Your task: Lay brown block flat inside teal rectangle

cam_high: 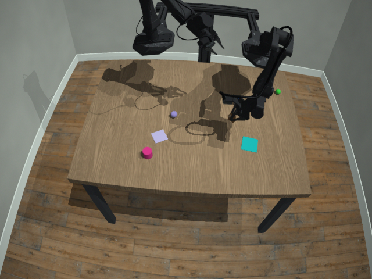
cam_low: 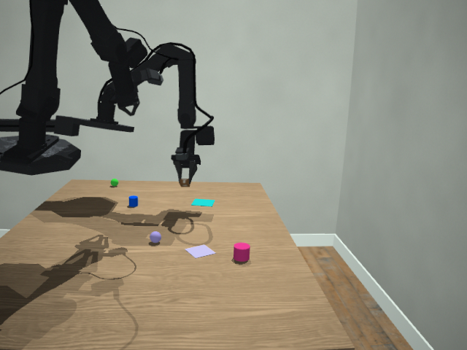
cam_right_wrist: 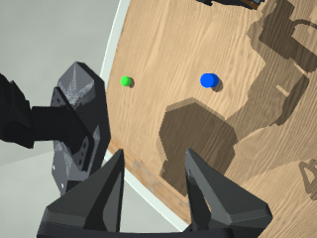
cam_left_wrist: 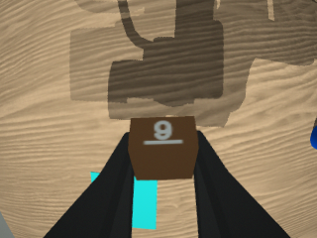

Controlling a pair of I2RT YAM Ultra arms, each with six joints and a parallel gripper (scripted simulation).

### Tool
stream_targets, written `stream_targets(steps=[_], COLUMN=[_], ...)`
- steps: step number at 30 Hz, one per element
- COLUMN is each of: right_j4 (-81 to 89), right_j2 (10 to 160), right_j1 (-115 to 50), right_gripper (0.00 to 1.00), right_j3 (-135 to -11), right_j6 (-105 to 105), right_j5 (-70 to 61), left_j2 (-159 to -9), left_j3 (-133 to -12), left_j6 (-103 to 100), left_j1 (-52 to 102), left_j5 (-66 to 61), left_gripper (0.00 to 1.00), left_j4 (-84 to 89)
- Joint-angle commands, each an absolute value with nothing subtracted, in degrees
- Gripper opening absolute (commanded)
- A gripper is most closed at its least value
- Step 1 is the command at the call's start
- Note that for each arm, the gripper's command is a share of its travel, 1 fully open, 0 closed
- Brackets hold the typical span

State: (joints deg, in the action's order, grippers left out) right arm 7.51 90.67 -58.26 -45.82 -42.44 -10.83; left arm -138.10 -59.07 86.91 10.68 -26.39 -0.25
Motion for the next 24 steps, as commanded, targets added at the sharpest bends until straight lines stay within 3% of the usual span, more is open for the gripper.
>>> stream_targets(steps=[1, 12, 24], right_j4=[17.6, 41.2, 61.8], right_j2=[85.7, 66.5, 48.9], right_j1=[-62.4, -82.9, -97.4], right_gripper=[0.46, 0.46, 0.46], right_j3=[-44.6, -36.3, -29.7], right_j6=[-46.9, -56.5, -65.3], right_j5=[-2.6, 20.1, 41.1], left_j2=[-137.5, -142.0, -145.8], left_j3=[-62.9, -74.3, -80.5], left_j6=[90.4, 92.0, 91.6], left_j1=[10.5, 9.6, 9.3], left_j5=[-16.8, 4.6, 9.3], left_gripper=[0.27, 0.27, 0.27], left_j4=[8.9, 16.3, 18.3])
